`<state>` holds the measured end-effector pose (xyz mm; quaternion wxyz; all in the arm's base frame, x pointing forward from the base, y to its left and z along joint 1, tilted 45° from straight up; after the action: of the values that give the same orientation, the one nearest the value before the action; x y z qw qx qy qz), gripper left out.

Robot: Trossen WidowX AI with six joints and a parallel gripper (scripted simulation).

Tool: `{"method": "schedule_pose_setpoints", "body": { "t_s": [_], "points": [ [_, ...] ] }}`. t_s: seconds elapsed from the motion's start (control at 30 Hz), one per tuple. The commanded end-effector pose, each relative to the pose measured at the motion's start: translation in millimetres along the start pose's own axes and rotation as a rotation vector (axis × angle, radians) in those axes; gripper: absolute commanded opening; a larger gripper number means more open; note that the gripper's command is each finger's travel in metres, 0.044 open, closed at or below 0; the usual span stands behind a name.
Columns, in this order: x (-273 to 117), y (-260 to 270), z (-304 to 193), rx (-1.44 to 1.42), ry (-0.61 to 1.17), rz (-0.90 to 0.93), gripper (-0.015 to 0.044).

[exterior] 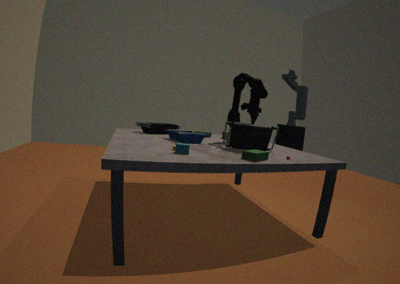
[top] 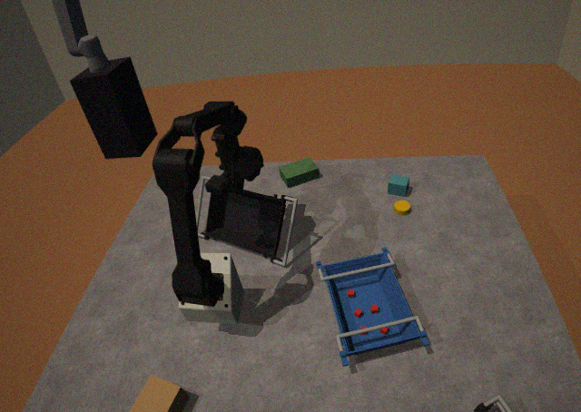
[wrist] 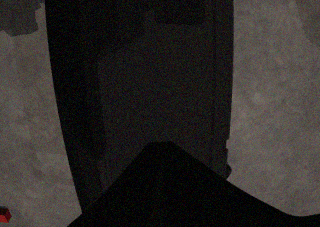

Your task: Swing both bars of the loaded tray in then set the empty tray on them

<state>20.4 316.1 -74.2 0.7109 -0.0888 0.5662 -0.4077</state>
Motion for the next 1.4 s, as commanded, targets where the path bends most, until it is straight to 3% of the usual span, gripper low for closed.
{"method": "schedule_pose_setpoints", "body": {
  "t_s": [0.0,1.23,1.37],
  "points": [
    [17.6,-0.9,0.4,-0.004,-0.001,-0.002,0.0000],
    [26.4,39.3,-6.0,-0.003,0.000,0.001,0.0000],
    [13.3,39.0,-6.3,-0.003,0.000,0.001,0.0000]
  ]
}}
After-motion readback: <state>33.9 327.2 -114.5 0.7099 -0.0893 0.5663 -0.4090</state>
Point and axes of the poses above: the point midway between the two fingers, 35 mm back from their tips, its own x axis out along the fingers, its own y axis across the jaws, z = x × y, the point moved 7 cm from there along -x, back along the fingers, and after that the axes turned 8 degrees about x, right-handed, at the moved point
